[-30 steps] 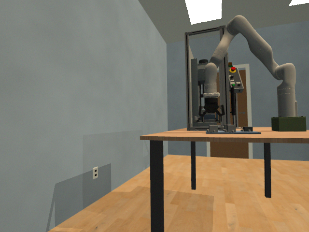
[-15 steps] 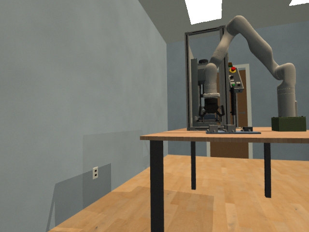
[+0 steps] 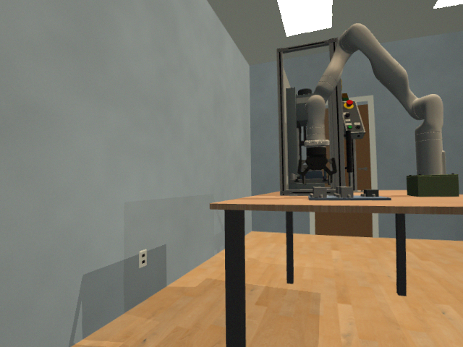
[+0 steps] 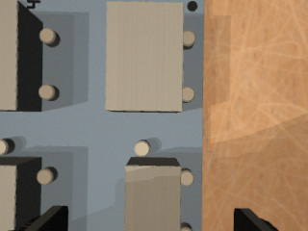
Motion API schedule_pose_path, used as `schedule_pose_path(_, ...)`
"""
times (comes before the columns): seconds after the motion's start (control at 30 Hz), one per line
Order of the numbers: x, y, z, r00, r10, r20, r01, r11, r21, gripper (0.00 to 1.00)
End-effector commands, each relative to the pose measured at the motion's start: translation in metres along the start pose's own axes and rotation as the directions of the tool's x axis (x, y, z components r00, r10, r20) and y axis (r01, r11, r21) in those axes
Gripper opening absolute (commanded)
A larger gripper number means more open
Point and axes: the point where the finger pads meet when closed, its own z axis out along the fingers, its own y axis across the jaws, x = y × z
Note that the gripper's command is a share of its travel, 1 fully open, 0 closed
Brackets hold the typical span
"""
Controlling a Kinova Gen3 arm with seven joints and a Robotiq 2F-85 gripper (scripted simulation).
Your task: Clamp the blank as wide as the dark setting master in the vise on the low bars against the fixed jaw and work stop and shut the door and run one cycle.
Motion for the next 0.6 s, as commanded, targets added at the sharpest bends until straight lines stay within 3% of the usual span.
schedule_pose_path(0.0, 0.0000, 0.0012, 0.0035, 1.000, -0.001, -0.002, 0.001, 1.000, -0.002, 1.00)
schedule_pose_path(0.57, -0.0003, 0.0013, 0.0068, 1.000, -0.001, -0.002, 0.001, 1.000, -0.002, 1.00)
